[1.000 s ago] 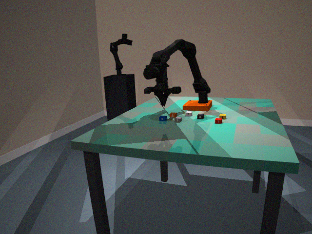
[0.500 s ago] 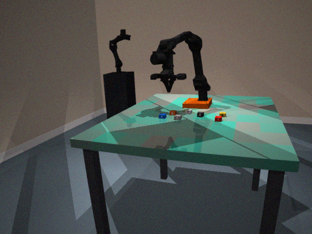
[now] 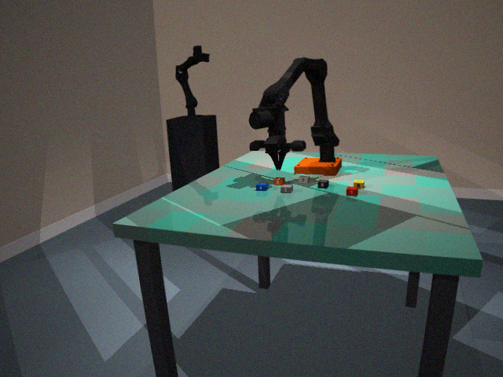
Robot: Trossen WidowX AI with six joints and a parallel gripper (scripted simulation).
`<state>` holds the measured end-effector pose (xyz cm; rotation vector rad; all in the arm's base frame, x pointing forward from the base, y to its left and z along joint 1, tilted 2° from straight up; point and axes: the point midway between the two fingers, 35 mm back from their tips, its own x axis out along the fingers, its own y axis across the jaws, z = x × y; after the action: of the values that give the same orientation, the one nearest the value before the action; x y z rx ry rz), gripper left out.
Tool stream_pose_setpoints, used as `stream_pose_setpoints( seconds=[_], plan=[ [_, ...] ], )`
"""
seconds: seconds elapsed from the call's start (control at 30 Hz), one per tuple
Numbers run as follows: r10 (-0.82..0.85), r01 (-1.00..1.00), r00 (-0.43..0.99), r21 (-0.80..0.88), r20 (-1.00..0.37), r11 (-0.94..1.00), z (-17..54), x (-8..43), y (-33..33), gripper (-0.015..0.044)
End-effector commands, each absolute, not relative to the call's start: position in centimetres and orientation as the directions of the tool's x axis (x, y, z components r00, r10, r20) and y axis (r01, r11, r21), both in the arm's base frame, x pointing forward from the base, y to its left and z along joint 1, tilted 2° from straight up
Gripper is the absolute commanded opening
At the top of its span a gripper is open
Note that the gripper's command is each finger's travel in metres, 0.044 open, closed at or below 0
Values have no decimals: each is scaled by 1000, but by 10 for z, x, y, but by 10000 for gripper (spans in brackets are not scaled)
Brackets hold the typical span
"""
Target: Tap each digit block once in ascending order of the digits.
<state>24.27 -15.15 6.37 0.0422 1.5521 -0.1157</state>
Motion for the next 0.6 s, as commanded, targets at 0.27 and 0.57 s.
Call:
stream_pose_setpoints(
  seconds=[0.27,0.57],
  plan=[
    [-53,98,30,-50,-998,994,48,245,-153,20],
    [-53,98,29,-50,-998,994,34,246,-154,20]
  ],
)
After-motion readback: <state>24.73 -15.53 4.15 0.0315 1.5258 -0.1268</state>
